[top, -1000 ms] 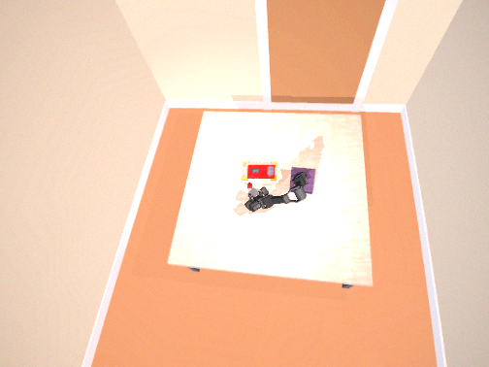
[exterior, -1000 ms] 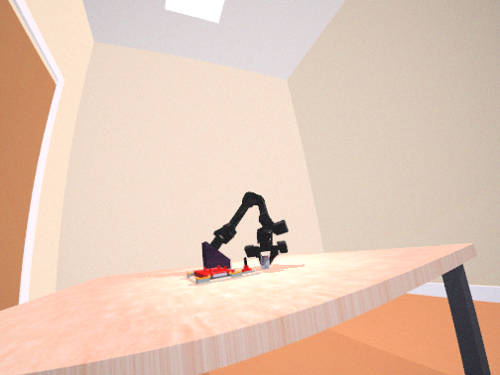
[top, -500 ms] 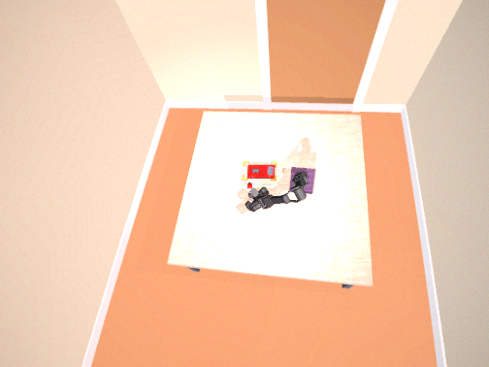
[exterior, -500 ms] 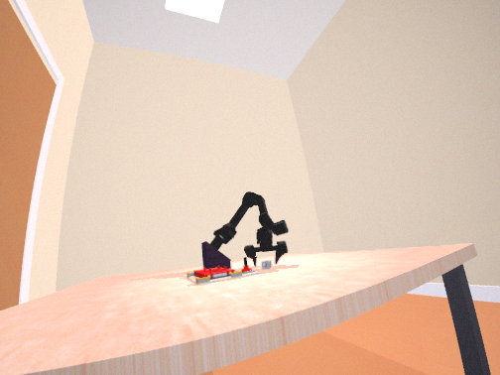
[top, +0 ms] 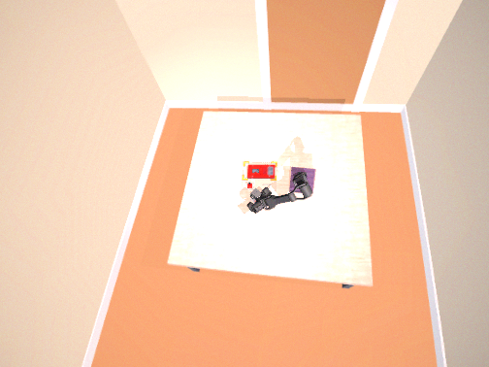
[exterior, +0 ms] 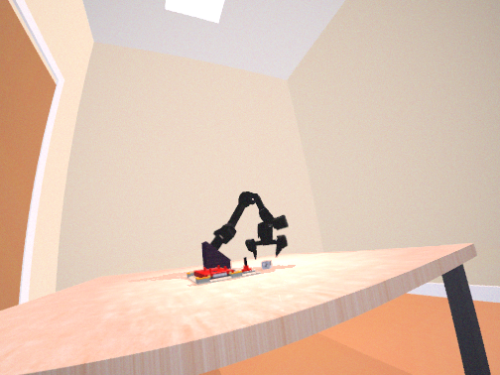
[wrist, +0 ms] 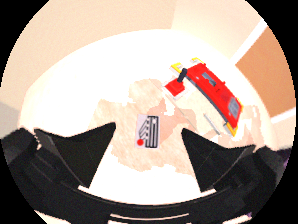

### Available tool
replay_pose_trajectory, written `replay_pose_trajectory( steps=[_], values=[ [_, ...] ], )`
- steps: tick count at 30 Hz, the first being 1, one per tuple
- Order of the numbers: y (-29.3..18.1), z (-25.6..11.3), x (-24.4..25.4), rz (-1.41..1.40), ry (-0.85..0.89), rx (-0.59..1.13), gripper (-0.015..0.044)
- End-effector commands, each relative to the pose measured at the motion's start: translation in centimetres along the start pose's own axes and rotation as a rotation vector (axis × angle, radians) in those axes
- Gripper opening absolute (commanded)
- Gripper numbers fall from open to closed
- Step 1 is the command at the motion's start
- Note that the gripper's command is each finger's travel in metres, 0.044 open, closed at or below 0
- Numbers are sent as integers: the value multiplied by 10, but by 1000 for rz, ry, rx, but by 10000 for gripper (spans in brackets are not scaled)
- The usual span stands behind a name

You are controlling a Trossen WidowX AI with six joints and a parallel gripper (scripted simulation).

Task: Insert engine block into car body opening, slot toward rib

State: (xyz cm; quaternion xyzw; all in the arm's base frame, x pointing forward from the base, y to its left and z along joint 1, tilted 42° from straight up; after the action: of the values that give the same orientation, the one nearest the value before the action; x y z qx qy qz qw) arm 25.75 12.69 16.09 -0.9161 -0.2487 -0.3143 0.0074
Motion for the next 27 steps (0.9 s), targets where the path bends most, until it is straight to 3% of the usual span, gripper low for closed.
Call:
replay_pose_trajectory(
  steps=[1,20,27],
  values=[
    [0,-8,0,5,1,1,440],
    [0,-5,1,-6,3,2,440],
    [4,-2,2,-220,-22,45,440]
  ],
)
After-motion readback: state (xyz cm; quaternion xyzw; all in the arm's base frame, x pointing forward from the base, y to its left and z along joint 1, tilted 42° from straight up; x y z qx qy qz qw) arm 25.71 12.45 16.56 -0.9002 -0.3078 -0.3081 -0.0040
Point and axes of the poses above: the point midway between the two fingers, 35 mm back from their tips, its own z axis out along the fingers, its own x axis across the jaws, y = z × x, the point moved 8 cm from there along -z, back along the fingers, and after that the axes turned 7 degrees about z, right-handed, at the moved point
